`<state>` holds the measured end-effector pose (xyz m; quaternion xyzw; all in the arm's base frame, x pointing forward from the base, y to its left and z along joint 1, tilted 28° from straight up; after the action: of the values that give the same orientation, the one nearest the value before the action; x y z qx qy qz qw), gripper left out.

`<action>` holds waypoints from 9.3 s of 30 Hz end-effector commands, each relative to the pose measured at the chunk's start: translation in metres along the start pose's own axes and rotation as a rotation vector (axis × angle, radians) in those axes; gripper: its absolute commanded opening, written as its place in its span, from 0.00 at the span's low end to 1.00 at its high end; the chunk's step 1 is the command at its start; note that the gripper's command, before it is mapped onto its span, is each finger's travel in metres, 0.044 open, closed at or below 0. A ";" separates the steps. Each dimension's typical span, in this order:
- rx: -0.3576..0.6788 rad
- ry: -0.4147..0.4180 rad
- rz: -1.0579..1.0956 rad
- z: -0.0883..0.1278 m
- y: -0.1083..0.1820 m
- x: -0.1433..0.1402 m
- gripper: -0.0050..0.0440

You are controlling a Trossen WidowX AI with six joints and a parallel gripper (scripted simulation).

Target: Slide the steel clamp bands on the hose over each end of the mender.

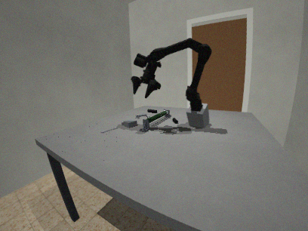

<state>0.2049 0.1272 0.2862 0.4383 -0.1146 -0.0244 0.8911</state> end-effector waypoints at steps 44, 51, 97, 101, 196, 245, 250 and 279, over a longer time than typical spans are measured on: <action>-0.406 0.245 0.122 -0.062 -0.275 0.057 1.00; -0.406 0.245 0.122 -0.071 -0.280 0.055 1.00; -0.406 0.245 0.122 -0.102 -0.294 0.047 0.38; -0.406 0.245 0.122 -0.102 -0.294 0.047 0.35; -0.406 0.245 0.122 -0.121 -0.247 0.038 0.66; -0.406 0.245 0.122 -0.121 -0.247 0.038 0.54; -0.406 0.245 0.122 -0.121 -0.247 0.038 0.79; -0.406 0.245 0.122 -0.090 -0.207 0.043 1.00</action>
<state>0.2784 0.0633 0.0765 0.2423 -0.0233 0.0608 0.9680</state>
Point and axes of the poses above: the point midway between the two fingers, 35 mm back from their tips, its own z axis back along the fingers, its own x axis across the jaws, y = z × x, the point moved 7 cm from there along z, back along the fingers, and after that the axes turned 1 degree about -z, right-handed, at the moved point
